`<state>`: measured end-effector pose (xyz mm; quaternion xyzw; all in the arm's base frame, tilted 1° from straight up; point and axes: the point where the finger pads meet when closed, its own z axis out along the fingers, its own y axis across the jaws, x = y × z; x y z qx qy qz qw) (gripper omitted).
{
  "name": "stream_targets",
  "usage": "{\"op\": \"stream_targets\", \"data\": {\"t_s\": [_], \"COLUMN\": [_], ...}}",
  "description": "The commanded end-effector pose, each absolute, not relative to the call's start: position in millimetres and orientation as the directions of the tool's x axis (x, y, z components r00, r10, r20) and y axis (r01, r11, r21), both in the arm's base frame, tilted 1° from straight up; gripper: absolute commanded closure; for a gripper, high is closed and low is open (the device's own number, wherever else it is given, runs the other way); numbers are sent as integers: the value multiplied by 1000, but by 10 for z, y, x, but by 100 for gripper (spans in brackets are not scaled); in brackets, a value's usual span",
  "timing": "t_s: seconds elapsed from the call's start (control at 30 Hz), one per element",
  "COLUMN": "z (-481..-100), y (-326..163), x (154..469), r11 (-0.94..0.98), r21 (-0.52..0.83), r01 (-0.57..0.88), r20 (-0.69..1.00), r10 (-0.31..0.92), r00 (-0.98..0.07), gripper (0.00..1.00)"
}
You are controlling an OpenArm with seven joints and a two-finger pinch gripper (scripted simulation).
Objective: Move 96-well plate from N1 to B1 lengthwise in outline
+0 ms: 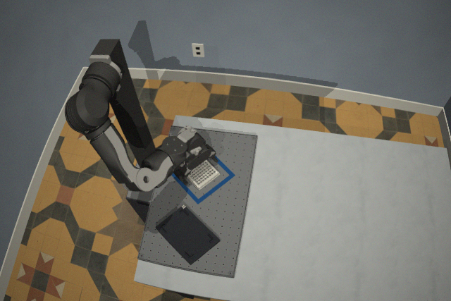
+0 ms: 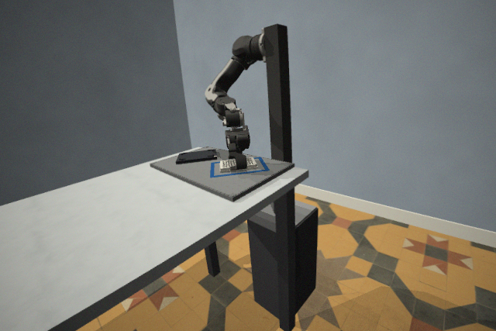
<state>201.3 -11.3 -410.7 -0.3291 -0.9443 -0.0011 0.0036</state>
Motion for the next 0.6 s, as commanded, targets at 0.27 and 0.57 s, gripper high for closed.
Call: {"op": "stream_targets", "data": {"t_s": [0.27,0.57], "z": [-3700,-3621], "y": [-112,-105], "x": [2021,2020], "r11": [784,786], "r21": [4,8], "r01": [621,619], "r20": [8,10], "r10": [621,619], "r00": [-784,-786], "gripper": [23,23]}}
